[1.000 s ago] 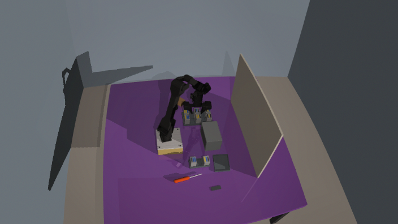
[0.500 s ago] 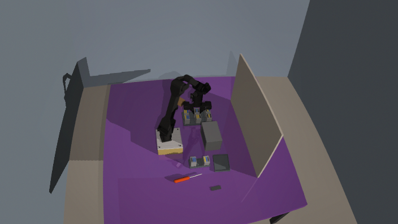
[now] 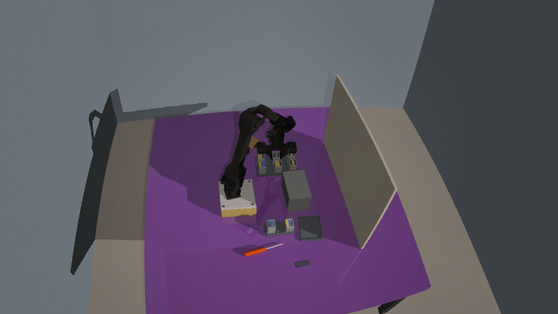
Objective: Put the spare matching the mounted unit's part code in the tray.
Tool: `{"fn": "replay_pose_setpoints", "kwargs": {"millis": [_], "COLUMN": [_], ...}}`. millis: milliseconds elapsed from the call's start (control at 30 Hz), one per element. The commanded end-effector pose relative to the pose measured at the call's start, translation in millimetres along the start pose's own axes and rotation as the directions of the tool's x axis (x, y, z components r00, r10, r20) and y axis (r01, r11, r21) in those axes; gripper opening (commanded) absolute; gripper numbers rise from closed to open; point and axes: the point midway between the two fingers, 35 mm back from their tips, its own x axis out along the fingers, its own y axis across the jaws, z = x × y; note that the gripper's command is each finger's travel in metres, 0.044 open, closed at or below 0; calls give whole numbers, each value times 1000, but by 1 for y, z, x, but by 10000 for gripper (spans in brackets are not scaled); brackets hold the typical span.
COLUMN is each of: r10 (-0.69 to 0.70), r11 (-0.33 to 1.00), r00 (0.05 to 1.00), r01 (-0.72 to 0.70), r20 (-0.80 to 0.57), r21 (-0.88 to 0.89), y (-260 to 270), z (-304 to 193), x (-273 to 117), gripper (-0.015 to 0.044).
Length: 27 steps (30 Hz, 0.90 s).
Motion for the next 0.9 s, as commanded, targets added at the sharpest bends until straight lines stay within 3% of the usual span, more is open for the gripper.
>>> {"fn": "replay_pose_setpoints", "kwargs": {"millis": [0,367,633,867], "r10": [0,2,-3,-7], "r11": [1000,1000,1000,1000], "r00": [1000,1000,1000,1000], "r01": [0,-2,3,7], "r20": [0,-1,6,6], "r21": [0,-5,1,4], "y": [0,0,0,-1], "z": [0,0,1,7], "x": [0,-74,-79,-113], "gripper": [0,0,0,0]}}
